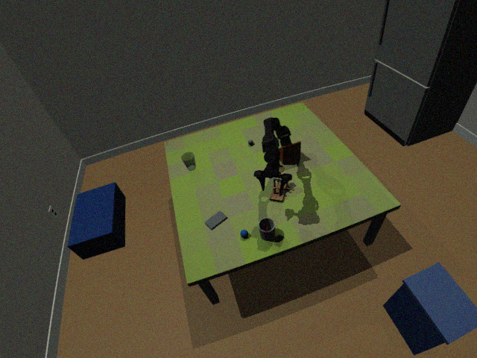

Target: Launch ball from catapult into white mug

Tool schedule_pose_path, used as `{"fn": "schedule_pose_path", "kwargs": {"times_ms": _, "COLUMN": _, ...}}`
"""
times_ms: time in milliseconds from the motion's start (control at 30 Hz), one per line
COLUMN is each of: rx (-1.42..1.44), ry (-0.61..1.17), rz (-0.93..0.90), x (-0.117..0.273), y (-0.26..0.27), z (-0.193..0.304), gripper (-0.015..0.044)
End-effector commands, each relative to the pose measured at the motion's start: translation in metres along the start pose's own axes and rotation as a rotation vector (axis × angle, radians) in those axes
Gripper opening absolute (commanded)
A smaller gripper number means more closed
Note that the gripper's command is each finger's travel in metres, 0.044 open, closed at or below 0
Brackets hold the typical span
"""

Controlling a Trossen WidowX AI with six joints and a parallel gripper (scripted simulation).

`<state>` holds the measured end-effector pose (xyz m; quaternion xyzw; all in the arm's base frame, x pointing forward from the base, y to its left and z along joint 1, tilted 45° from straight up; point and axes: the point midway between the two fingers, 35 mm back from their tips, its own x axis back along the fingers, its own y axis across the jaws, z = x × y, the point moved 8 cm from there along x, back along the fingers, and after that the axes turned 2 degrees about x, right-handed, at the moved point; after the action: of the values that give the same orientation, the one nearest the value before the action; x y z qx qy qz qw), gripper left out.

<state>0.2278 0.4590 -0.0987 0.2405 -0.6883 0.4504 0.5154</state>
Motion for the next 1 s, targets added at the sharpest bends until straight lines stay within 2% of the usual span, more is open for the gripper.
{"fn": "schedule_pose_path", "kwargs": {"times_ms": 0, "rx": 0.069, "ry": -0.046, "rz": -0.008, "x": -0.0003, "y": -0.0146, "z": -0.0131, "gripper": 0.044}}
{"fn": "schedule_pose_path", "kwargs": {"times_ms": 967, "rx": 0.067, "ry": -0.041, "rz": -0.003, "x": 0.0014, "y": -0.0105, "z": -0.0112, "gripper": 0.044}}
